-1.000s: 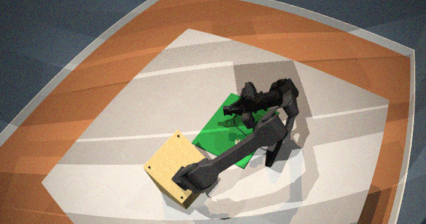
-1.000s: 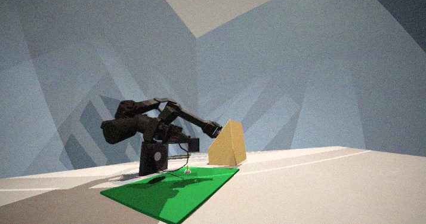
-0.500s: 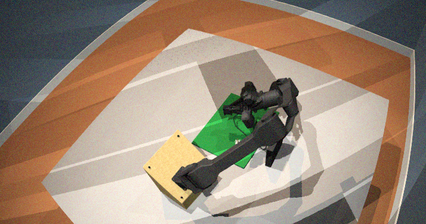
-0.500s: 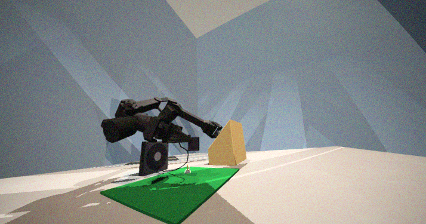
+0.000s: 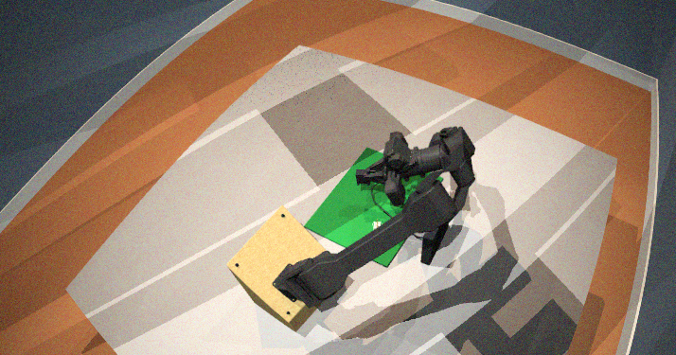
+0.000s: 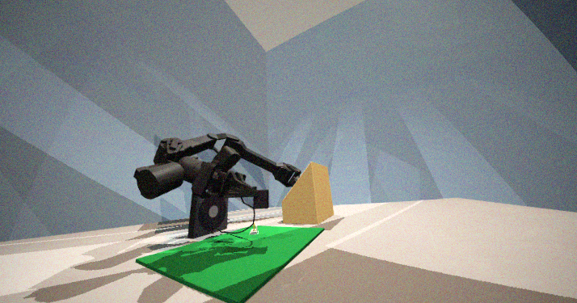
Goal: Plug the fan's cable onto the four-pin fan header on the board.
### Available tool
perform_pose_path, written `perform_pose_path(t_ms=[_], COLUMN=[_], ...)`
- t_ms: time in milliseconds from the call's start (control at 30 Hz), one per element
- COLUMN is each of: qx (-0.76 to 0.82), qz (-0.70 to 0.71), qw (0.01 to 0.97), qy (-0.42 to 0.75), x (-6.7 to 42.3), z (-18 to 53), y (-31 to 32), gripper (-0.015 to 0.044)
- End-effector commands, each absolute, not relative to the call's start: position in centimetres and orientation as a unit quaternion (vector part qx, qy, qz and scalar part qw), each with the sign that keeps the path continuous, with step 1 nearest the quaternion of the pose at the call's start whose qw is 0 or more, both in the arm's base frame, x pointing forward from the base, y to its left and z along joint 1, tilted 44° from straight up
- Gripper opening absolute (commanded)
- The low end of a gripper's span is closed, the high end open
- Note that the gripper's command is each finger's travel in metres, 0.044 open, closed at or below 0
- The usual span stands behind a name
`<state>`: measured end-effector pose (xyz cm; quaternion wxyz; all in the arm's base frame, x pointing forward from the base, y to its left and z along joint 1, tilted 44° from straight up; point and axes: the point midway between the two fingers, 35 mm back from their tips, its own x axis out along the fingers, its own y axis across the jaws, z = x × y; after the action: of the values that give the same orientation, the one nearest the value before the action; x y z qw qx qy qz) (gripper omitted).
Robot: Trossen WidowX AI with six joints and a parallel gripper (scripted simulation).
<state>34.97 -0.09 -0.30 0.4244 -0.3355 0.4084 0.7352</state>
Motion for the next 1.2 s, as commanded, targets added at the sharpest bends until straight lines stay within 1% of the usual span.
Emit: perform_pose_path(t_ms=[0,1167], qx=[-0.336,-0.336], qz=[0.736,0.735], qw=[0.423,0.423], qy=[0.409,0.409], x=[35.1,35.1], z=[-0.6,-2.2], y=[-0.5,-2.2], gripper=[0.0000,0.0000])
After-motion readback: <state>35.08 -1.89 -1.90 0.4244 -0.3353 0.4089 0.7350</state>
